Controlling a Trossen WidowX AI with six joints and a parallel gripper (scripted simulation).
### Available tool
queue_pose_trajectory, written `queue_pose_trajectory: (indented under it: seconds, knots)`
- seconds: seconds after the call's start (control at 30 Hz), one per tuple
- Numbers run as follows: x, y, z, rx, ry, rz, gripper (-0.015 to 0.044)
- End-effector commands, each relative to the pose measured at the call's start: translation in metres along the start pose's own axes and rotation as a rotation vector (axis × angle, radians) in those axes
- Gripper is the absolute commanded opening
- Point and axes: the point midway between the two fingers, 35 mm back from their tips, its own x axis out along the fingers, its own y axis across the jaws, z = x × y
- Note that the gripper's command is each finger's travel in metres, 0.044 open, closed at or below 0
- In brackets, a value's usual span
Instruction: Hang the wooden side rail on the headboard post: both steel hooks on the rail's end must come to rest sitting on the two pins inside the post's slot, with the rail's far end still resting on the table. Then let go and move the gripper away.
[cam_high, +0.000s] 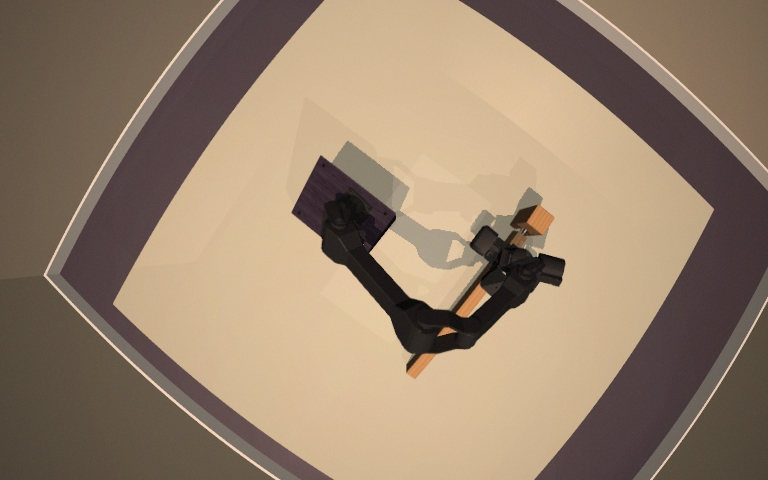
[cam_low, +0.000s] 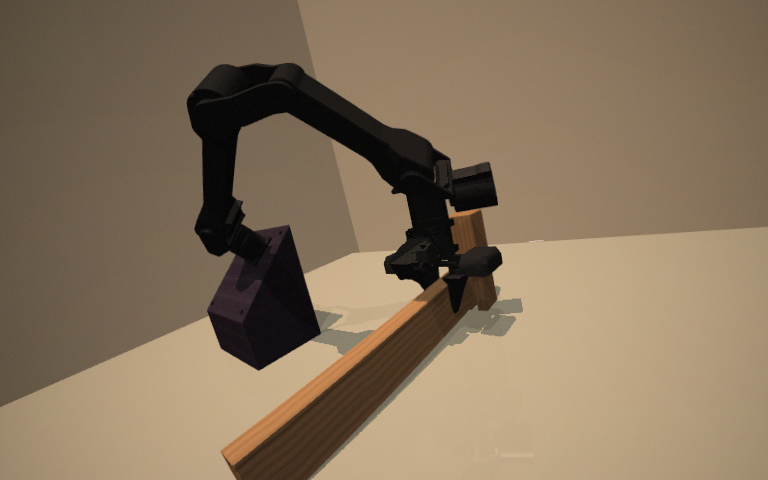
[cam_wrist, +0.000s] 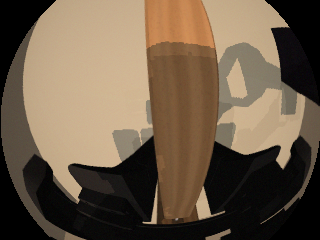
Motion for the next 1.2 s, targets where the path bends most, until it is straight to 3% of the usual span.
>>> queue_pose_trajectory:
  seconds: [0.0,1.17]
  knots:
    - [-0.0045,0.0021,-0.0048,0.000,0.009,0.012,0.0000]
    - [-0.0051,0.0029,-0.0083,0.000,0.009,0.012,0.0000]
